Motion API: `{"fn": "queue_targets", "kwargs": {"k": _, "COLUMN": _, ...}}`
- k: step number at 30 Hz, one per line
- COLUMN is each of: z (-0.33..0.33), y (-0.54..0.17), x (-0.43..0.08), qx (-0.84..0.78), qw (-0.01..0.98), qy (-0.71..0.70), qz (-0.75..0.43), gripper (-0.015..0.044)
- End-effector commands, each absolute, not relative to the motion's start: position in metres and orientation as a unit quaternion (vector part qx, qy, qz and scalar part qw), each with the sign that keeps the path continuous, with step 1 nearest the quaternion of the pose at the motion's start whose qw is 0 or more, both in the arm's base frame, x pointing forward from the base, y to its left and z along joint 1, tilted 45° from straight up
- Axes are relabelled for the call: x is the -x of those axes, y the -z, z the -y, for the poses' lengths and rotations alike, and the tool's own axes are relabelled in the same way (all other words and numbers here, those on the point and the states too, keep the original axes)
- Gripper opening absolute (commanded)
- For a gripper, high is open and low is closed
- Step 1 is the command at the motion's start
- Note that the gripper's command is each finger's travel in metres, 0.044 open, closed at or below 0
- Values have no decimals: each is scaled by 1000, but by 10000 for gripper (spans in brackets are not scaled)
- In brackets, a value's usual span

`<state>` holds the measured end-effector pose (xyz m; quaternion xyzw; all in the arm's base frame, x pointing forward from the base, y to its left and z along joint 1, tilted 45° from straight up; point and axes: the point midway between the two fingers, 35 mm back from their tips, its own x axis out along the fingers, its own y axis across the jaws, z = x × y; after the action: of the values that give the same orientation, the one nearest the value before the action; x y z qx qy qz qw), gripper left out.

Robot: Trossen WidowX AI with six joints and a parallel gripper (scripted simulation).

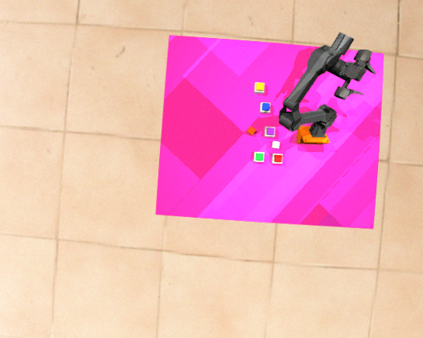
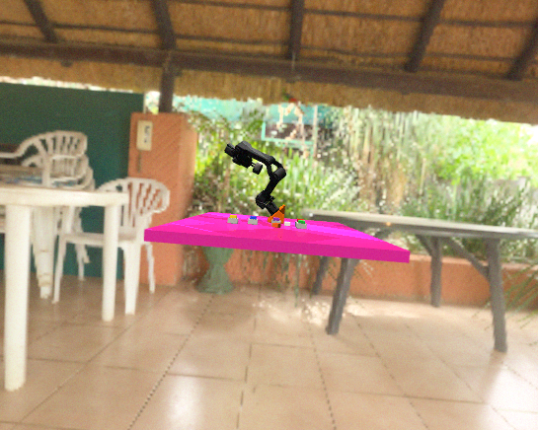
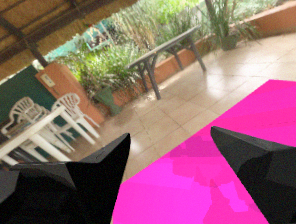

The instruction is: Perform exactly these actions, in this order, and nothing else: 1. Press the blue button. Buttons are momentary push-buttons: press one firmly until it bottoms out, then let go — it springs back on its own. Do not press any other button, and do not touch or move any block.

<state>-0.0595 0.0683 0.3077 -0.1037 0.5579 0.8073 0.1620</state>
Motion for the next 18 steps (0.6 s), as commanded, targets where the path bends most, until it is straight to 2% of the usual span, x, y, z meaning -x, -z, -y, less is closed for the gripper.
{"fn": "queue_targets", "kwargs": {"k": 1, "z": -67, "y": -308, "x": 61, "qx": 107, "qw": 159, "qy": -808, "qz": -557, "gripper": 400}}
{"fn": "queue_targets", "kwargs": {"k": 10, "z": -11, "y": -305, "x": 103, "qx": 262, "qw": 31, "qy": -868, "qz": -420, "gripper": 400}}
{"fn": "queue_targets", "kwargs": {"k": 18, "z": 59, "y": -299, "x": 110, "qx": 355, "qw": -111, "qy": -898, "qz": -235, "gripper": 400}}
